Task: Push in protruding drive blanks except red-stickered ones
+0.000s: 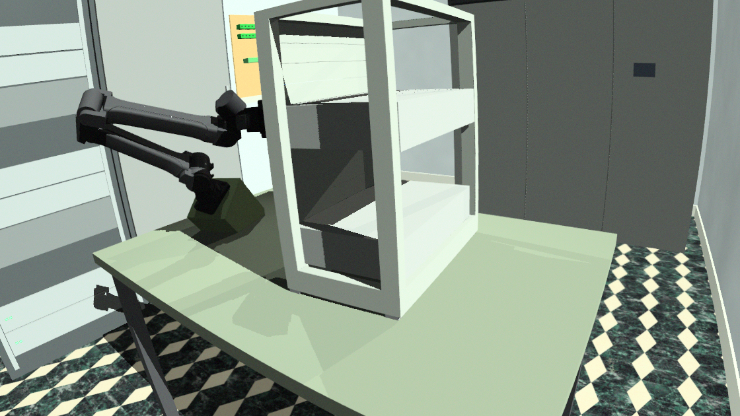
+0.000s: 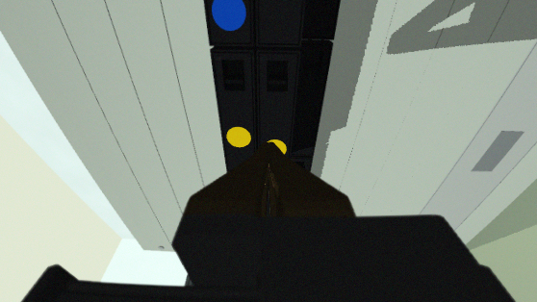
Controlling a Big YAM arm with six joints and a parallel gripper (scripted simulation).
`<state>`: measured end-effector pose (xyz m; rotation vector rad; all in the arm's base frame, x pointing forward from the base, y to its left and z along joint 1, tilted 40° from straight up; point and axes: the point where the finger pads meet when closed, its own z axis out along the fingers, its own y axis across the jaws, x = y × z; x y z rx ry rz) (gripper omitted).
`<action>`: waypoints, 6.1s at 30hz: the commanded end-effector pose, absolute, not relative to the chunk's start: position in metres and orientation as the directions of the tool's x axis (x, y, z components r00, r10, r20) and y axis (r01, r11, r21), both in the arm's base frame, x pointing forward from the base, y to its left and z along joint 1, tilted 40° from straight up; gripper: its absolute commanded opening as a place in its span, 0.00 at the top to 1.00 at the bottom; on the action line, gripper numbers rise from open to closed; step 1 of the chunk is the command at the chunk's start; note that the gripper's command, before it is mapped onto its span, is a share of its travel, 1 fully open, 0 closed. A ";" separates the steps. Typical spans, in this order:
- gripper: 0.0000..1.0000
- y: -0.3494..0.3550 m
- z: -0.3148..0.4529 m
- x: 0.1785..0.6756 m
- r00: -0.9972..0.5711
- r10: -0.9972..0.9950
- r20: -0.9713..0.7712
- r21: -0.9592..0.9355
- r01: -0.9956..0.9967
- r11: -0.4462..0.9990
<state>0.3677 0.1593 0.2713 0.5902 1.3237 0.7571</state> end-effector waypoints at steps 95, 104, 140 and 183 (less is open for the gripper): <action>1.00 0.155 0.292 0.454 0.106 0.791 -0.602 0.778 -0.143 0.611; 1.00 0.150 0.291 0.458 0.111 0.792 -0.600 0.779 -0.142 0.610; 1.00 0.153 0.277 0.403 0.092 0.782 -0.616 0.767 -0.157 0.623; 1.00 0.173 0.284 0.388 0.084 0.779 -0.622 0.769 -0.120 0.628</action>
